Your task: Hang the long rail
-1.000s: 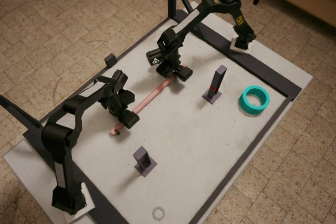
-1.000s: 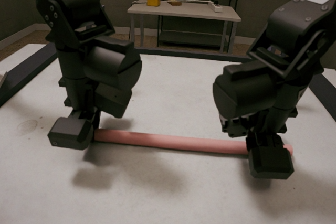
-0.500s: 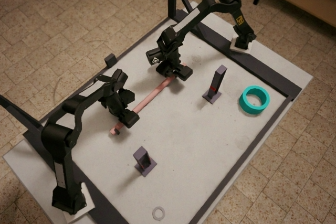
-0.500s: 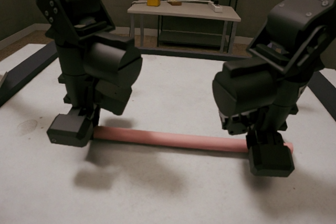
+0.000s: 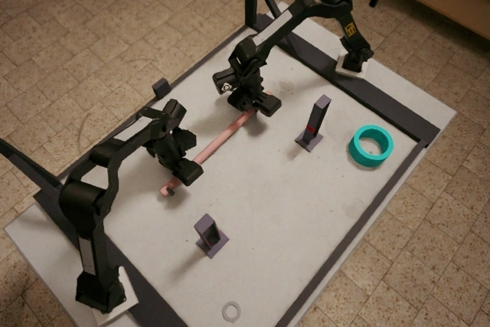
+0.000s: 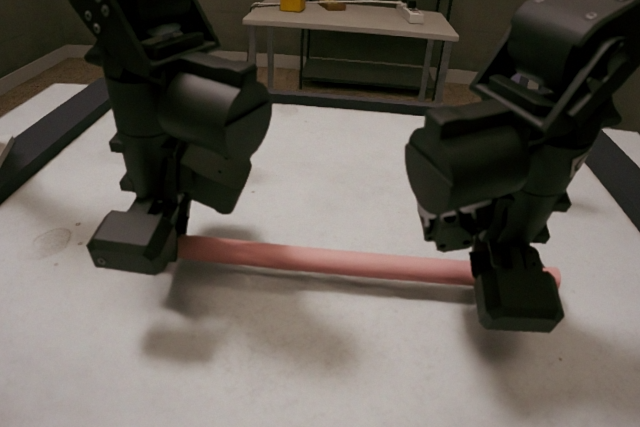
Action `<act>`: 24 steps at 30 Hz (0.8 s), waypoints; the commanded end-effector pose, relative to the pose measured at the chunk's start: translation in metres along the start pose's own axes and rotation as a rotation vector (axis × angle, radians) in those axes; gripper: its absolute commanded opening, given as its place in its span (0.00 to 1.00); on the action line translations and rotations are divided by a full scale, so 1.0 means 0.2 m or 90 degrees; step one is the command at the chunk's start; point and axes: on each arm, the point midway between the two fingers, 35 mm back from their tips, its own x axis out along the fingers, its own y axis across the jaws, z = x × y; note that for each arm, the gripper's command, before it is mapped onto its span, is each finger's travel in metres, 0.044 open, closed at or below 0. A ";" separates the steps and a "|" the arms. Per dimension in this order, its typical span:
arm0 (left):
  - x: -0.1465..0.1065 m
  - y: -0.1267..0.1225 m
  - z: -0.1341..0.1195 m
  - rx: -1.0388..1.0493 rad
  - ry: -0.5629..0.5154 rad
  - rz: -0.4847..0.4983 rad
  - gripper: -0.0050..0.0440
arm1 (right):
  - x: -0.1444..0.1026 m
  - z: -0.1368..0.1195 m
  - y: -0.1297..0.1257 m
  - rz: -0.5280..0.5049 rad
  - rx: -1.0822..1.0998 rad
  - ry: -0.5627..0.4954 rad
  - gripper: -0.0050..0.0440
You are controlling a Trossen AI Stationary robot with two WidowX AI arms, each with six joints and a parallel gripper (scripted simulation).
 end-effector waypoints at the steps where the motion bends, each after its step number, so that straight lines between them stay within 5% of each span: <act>1: -0.15 0.00 0.01 -0.002 -0.029 -0.008 0.00 | -0.12 0.01 -0.02 0.006 0.005 -0.022 0.00; 14: -0.38 0.01 0.00 -0.005 -0.028 0.040 0.00 | -0.34 0.01 -0.06 -0.042 0.005 -0.023 0.00; 24: -0.41 0.00 0.00 -0.006 -0.028 0.058 0.00 | -0.37 0.00 -0.07 -0.061 0.005 -0.023 0.00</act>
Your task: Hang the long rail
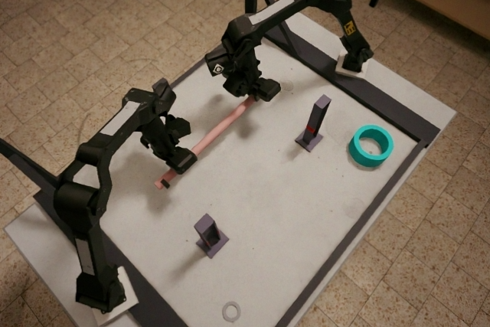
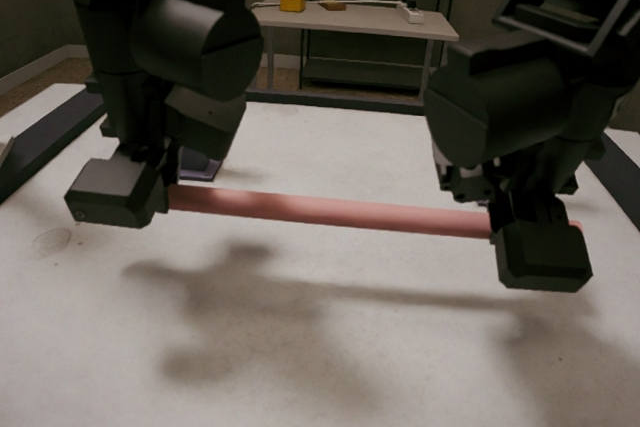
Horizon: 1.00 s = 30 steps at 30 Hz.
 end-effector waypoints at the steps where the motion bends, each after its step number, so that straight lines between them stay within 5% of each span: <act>1: -0.10 0.01 0.01 -0.006 -0.026 -0.011 0.00 | -0.07 0.01 -0.02 0.009 0.007 -0.020 0.00; 15: -0.09 0.03 0.01 -0.006 -0.027 -0.011 0.00 | -0.07 0.01 -0.04 0.009 0.007 -0.020 0.00; 30: -0.03 0.27 0.04 -0.006 -0.027 -0.008 0.00 | 0.03 -0.02 -0.27 0.007 0.007 -0.020 0.00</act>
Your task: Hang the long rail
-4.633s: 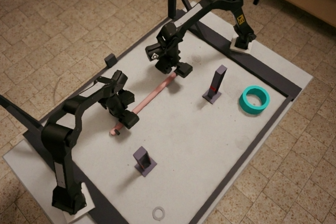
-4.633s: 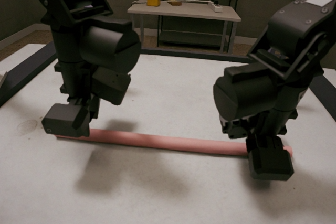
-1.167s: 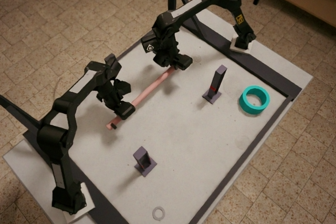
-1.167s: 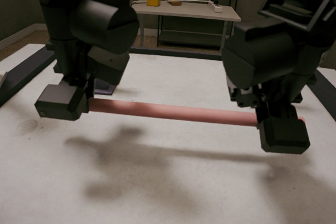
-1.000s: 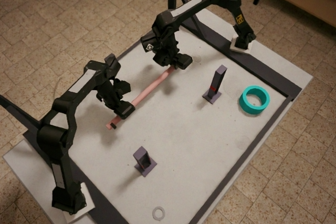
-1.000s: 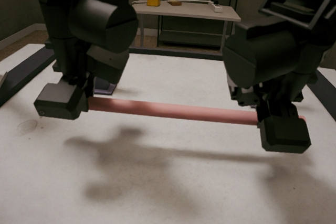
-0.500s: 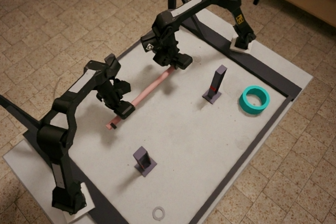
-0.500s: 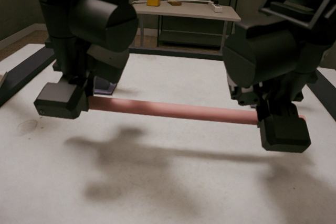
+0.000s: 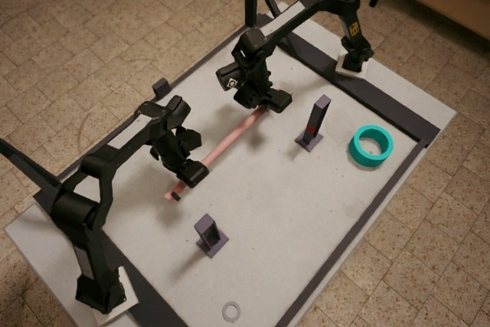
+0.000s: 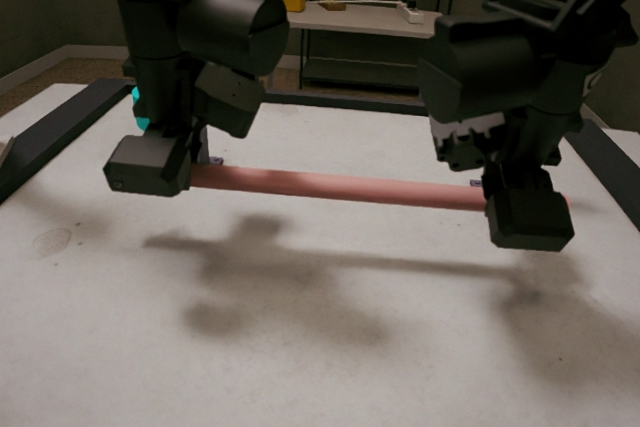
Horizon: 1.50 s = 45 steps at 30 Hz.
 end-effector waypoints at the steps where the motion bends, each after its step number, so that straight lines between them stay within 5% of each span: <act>1: -0.09 0.05 0.01 -0.004 -0.032 -0.010 0.00 | -0.05 0.01 -0.06 0.008 0.007 -0.025 0.00; 25: -0.07 0.12 0.02 -0.004 -0.032 -0.009 0.00 | -0.02 0.00 -0.12 0.007 0.007 -0.025 0.00; 45: -0.01 0.44 0.05 -0.004 -0.033 -0.006 0.00 | 0.09 -0.03 -0.42 0.004 0.007 -0.025 0.00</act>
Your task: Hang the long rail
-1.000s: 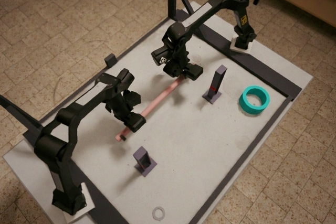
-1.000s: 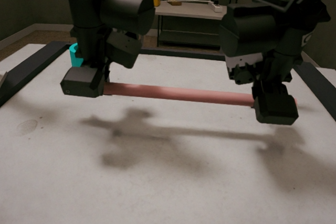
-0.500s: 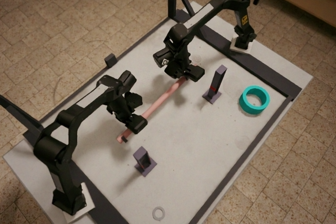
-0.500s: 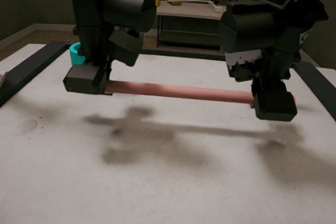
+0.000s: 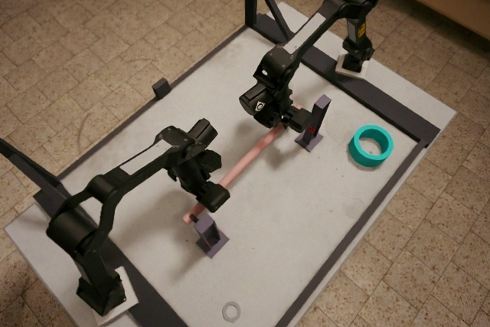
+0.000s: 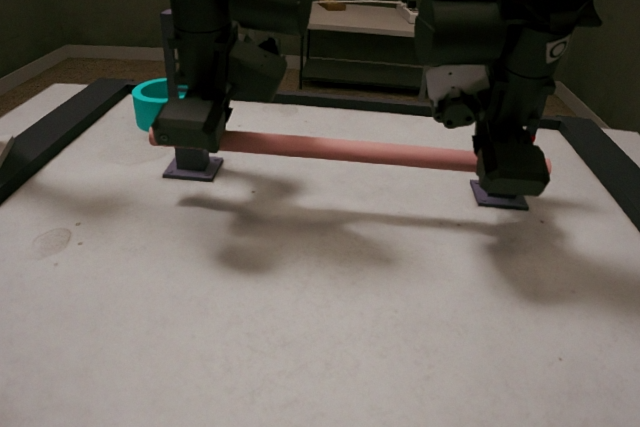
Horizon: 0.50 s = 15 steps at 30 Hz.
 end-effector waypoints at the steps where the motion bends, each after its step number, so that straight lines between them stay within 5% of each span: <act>1: -0.09 0.06 0.01 -0.004 -0.034 -0.002 0.00 | -0.05 0.01 -0.06 0.001 0.006 -0.025 0.00; 15: -0.08 0.11 0.01 -0.004 -0.034 -0.002 0.00 | -0.02 0.01 -0.10 0.001 0.007 -0.025 0.00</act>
